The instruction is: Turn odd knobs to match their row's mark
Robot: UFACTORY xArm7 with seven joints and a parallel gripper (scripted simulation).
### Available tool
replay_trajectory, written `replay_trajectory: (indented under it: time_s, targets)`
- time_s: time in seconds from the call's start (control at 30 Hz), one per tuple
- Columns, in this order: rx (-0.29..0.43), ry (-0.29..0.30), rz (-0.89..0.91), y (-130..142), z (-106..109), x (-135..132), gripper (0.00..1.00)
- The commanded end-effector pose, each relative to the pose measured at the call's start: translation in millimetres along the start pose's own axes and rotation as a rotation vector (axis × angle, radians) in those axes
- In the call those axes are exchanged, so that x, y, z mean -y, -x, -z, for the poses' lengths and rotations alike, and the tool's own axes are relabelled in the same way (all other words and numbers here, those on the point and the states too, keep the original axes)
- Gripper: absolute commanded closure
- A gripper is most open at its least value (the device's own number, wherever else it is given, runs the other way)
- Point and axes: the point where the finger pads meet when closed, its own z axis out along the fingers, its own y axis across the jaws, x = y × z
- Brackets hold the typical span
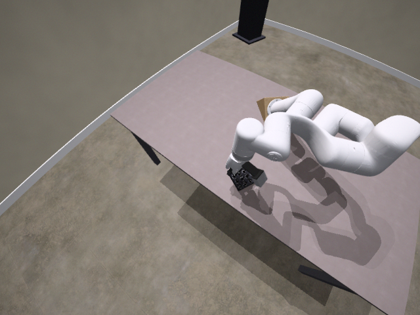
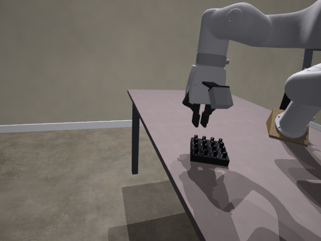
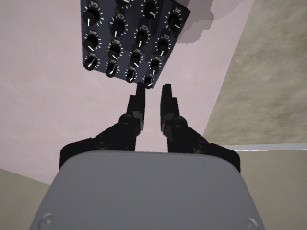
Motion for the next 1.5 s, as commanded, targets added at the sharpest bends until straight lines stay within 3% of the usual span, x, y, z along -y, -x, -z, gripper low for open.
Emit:
replay_trajectory:
  time_s: [0.0, 1.47]
  targets:
    - [0.001, 0.003, -0.005, 0, 0, -1, 0.81]
    - [0.001, 0.003, -0.014, -1, -40, -1, 0.81]
